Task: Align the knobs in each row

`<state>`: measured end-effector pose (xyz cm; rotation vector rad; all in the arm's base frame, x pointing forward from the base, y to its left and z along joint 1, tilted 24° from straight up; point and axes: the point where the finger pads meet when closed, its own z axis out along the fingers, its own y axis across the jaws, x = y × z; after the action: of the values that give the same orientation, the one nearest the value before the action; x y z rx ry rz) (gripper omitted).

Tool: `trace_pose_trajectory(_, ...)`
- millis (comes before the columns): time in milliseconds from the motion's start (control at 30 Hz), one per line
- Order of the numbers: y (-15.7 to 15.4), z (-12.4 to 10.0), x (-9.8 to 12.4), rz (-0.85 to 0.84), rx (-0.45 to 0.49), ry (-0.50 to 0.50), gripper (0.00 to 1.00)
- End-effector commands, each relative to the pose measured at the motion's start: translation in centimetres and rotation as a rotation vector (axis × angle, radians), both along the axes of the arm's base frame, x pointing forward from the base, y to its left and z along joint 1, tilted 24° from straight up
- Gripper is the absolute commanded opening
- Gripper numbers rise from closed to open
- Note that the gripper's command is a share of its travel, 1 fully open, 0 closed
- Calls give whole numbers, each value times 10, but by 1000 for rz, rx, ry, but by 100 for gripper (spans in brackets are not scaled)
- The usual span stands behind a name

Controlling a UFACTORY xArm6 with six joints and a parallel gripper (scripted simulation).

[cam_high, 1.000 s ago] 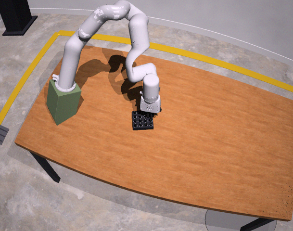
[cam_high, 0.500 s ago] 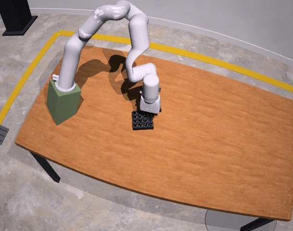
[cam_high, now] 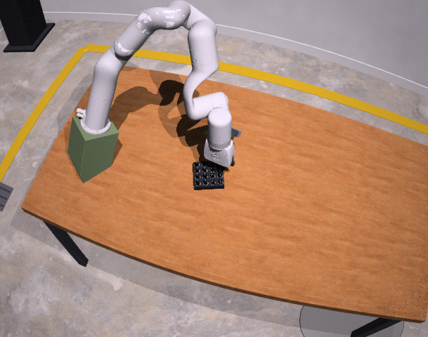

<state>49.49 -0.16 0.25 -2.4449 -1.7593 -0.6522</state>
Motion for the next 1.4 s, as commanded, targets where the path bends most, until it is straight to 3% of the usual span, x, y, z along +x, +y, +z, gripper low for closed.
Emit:
trace_pose_trajectory(0, 0, 1, 1, -114, 32, 43, 8)
trace_pose_trajectory(867, 0, 1, 1, -597, 190, 195, 8)
trace_pose_trajectory(1367, 0, 1, 1, -696, 222, 226, 8)
